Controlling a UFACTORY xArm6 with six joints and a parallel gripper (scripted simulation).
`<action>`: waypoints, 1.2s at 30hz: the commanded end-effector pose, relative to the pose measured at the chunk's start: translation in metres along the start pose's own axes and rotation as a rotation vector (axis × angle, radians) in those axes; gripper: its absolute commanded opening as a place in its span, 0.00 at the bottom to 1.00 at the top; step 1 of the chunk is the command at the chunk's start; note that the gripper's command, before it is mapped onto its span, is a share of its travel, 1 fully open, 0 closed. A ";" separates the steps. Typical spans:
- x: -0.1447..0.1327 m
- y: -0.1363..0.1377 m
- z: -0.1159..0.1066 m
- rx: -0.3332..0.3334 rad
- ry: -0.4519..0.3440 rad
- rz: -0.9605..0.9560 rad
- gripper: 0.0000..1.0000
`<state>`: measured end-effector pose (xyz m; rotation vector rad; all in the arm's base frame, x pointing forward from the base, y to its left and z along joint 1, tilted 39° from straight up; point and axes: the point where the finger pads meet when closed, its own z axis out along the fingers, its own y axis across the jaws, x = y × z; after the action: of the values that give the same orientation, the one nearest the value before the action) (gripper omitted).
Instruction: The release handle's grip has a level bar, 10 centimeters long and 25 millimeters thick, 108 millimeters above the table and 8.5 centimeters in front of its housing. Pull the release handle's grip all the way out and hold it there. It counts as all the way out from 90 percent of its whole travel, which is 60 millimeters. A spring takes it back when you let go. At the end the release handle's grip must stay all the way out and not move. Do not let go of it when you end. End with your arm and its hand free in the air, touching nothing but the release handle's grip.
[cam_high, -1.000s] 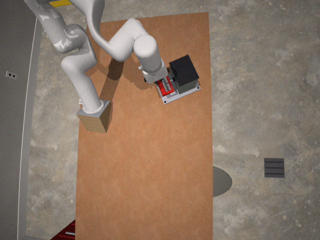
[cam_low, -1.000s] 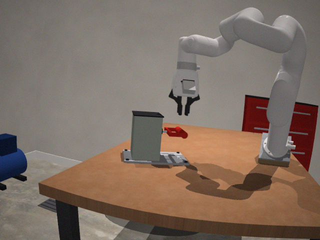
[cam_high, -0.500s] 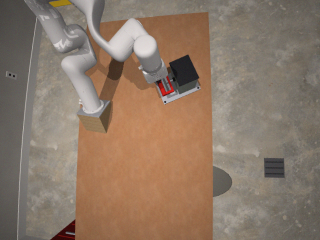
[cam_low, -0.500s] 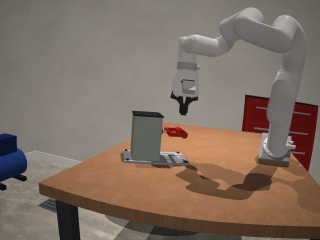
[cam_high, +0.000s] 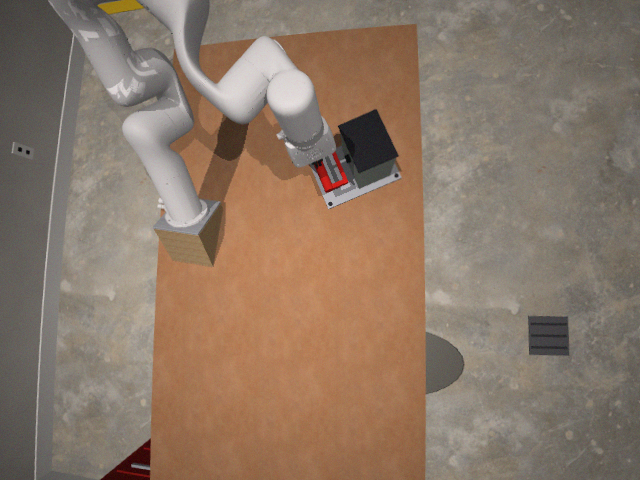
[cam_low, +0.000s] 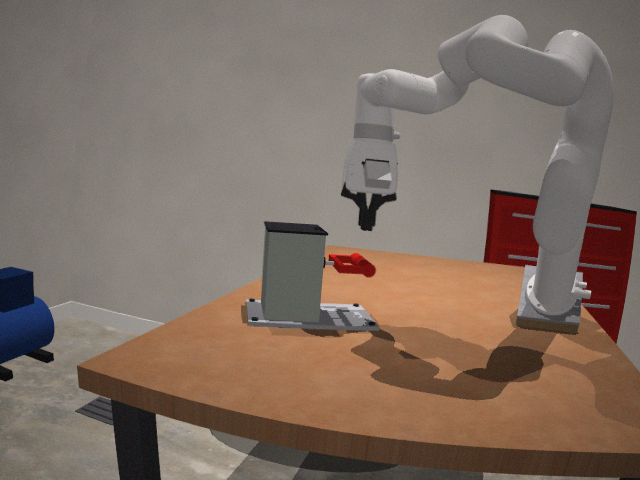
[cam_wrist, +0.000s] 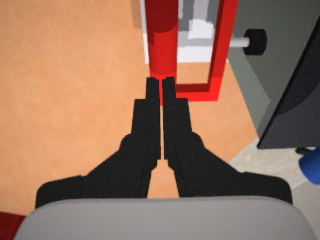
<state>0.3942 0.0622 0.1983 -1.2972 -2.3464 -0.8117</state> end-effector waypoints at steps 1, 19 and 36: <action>0.000 0.001 -0.001 -0.002 -0.002 -0.001 0.00; 0.000 0.001 -0.001 -0.002 -0.002 -0.001 0.53; 0.000 0.001 -0.001 -0.002 -0.002 -0.001 0.53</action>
<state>0.3942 0.0622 0.1983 -1.2972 -2.3464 -0.8117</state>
